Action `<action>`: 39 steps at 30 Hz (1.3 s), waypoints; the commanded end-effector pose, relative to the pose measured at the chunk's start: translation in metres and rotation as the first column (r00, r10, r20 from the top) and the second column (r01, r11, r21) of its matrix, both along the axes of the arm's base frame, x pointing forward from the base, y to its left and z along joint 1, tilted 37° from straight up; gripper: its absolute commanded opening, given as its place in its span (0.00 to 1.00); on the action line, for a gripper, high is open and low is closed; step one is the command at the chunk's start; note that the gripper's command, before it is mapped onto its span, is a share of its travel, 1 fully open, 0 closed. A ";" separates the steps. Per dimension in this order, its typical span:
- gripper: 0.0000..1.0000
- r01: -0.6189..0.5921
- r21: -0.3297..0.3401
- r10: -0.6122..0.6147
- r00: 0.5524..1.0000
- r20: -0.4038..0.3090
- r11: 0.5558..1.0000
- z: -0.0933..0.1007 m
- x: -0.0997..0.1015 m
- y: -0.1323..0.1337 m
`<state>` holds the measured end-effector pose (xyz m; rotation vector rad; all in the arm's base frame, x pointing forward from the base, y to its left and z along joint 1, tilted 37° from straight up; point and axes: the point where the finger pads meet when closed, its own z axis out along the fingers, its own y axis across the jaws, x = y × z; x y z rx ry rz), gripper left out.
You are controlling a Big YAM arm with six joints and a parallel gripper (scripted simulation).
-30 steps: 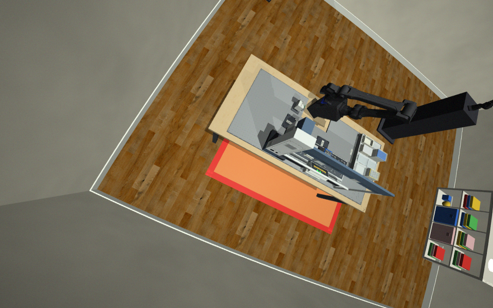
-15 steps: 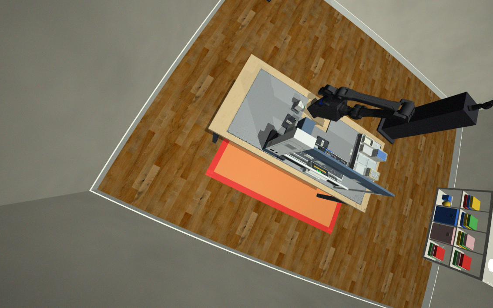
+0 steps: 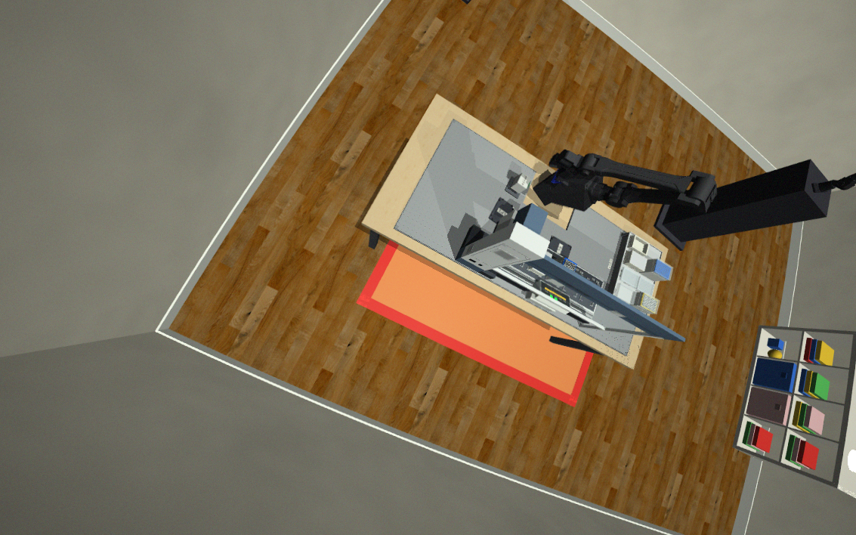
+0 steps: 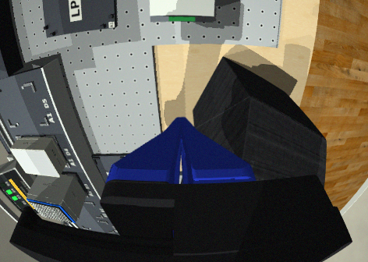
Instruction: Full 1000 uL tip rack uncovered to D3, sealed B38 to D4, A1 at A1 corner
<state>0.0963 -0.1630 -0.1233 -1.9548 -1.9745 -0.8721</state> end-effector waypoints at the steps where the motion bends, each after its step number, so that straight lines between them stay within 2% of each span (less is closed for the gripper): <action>1: 0.00 0.002 0.002 -0.002 1.000 -0.006 1.000 -0.006 0.004 0.004; 39: 0.00 0.002 0.005 -0.002 1.000 -0.006 1.000 -0.051 0.016 0.038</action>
